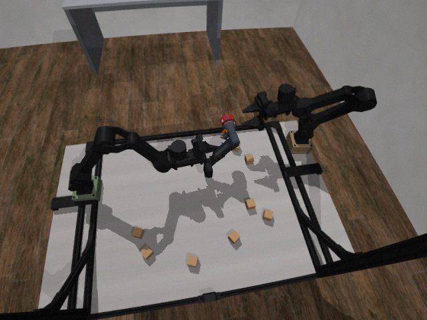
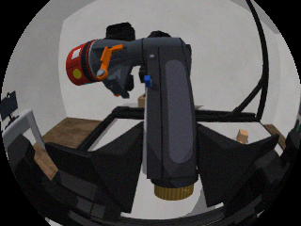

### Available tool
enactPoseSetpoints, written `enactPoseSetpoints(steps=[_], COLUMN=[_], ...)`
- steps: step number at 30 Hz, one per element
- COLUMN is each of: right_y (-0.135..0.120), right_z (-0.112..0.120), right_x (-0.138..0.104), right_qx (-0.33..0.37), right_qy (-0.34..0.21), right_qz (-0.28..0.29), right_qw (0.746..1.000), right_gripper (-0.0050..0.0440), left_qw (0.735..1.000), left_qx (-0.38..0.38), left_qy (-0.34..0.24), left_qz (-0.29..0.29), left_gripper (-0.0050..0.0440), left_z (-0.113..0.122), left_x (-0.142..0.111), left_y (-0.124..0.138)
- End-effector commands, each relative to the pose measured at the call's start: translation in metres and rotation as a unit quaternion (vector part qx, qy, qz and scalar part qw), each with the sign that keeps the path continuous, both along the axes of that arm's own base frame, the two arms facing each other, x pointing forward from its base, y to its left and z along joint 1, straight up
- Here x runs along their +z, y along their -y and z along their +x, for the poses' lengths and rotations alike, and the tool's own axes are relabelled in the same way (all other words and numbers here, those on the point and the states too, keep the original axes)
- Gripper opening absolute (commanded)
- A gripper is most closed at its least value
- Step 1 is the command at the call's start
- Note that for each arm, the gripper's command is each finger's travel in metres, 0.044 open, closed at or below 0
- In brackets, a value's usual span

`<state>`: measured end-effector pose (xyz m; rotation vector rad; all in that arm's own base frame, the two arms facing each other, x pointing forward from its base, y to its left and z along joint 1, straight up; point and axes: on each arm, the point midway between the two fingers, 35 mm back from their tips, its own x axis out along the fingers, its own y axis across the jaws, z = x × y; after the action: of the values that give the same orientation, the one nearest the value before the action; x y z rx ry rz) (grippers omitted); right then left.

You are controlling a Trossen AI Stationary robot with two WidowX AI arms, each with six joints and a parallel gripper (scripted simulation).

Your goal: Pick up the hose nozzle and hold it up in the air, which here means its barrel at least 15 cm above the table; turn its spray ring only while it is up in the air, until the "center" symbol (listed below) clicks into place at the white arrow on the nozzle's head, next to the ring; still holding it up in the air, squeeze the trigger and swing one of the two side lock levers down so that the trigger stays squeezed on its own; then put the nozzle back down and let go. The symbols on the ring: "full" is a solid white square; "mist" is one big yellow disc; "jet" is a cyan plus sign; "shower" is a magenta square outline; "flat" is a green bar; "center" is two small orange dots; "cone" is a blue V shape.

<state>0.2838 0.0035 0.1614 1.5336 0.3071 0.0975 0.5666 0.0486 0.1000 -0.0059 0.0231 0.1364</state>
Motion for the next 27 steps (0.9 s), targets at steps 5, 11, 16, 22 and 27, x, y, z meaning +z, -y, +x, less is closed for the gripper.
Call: enactPoseSetpoints(steps=[5, 11, 16, 22, 27], right_y=[0.0, -0.001, -0.001, -0.001, -0.001], right_z=[0.001, 0.0, -0.003, -0.003, -0.003], right_x=[-0.002, -0.014, -0.01, -0.01, -0.01], right_qx=[-0.001, -0.002, -0.002, -0.002, -0.002], right_qy=[0.009, 0.039, 0.065, 0.065, 0.065], right_qz=[0.003, 0.019, 0.021, 0.021, 0.021], right_qw=[1.0, 0.999, 0.998, 0.998, 0.998], right_gripper=[0.0328, 0.0184, 0.0064, 0.0, 0.0], left_qw=[1.0, 1.0, 1.0, 1.0, 1.0], left_qx=[0.001, 0.001, 0.001, 0.001, 0.001], left_qy=[0.011, 0.011, 0.011, 0.011, 0.011], left_qz=[0.004, 0.004, 0.004, 0.004, 0.004], left_gripper=[0.0, 0.0, 0.0, 0.0, 0.0], left_z=[0.002, 0.002, 0.002, 0.002, 0.002], left_x=[0.008, 0.008, 0.008, 0.008, 0.008], left_y=[-0.001, -0.001, -0.001, -0.001, -0.001])
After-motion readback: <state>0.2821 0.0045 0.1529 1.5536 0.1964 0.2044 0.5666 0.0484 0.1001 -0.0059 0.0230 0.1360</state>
